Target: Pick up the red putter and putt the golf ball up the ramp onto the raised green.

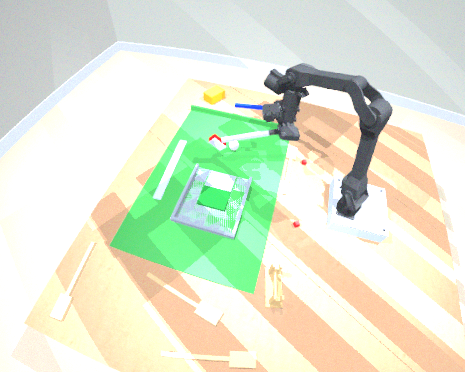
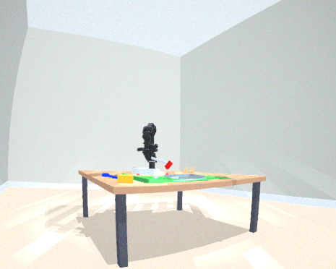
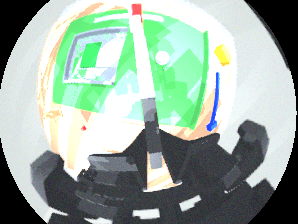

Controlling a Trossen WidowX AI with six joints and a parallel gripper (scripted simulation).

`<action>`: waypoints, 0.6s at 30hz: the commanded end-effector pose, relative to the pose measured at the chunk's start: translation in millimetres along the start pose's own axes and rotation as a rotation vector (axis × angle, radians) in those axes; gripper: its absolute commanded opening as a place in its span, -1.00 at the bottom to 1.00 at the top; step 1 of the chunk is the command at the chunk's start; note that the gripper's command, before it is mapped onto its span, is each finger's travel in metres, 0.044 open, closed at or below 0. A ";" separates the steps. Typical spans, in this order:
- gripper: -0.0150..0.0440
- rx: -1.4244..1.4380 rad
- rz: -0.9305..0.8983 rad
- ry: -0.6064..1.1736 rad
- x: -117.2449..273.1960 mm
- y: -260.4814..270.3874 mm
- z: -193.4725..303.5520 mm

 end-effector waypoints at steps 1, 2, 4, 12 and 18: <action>-0.49 -0.113 0.013 0.010 5.4 -18.4 21.7; -0.49 -0.136 0.013 0.013 6.0 -21.8 27.0; -0.49 -0.184 0.015 0.020 7.2 -28.4 37.7; -0.49 -0.314 0.018 0.039 10.6 -44.6 68.6; -0.49 -0.314 0.018 0.039 3.7 -45.0 68.8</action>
Point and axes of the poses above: the point midway between the two fingers, 35 mm back from their tips, its own x axis back along the fingers, its own y axis across the jaws, z = x × y, the point moved 5 cm from there along x, back along the fingers, and after that the axes turned 10 degrees about x, right-handed, at the moved point
